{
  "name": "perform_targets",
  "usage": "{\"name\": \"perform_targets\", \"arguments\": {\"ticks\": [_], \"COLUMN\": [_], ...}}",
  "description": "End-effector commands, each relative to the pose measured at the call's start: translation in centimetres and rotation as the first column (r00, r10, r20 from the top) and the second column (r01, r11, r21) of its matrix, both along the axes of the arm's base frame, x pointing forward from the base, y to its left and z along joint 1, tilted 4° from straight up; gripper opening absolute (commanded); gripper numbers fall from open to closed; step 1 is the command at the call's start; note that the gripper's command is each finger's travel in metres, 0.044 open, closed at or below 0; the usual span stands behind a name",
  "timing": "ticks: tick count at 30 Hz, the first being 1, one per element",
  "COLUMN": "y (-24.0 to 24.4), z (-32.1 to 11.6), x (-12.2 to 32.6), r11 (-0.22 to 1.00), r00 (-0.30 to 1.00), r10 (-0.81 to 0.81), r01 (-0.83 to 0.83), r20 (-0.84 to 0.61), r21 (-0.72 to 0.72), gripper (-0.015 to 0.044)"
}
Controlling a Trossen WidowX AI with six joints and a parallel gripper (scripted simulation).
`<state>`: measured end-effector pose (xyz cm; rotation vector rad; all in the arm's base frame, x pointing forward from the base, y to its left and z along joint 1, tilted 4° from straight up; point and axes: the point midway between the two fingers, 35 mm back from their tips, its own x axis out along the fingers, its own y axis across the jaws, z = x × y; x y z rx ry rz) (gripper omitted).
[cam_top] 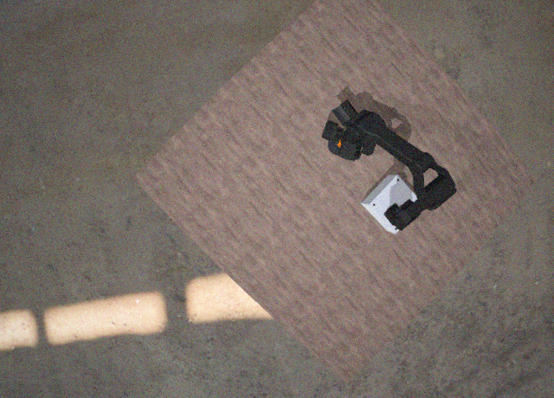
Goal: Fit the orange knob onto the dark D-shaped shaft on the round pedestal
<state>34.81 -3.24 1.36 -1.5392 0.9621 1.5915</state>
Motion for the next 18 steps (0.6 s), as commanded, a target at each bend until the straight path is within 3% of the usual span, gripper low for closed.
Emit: {"name": "perform_targets", "arguments": {"ticks": [1,7,18], "y": [-0.01,-0.03,-0.08], "z": [0.29,0.15,0.12], "x": [-0.13,-0.02,0.27], "r11": [1.0,0.98,0.978], "r00": [1.0,0.98,0.978], "r10": [0.012,0.201,0.211], "r01": [-0.012,-0.201,-0.211], "r20": [0.001,0.0,0.0], "r21": [-0.002,0.005,0.005], "gripper": [0.0,0.0,0.0]}}
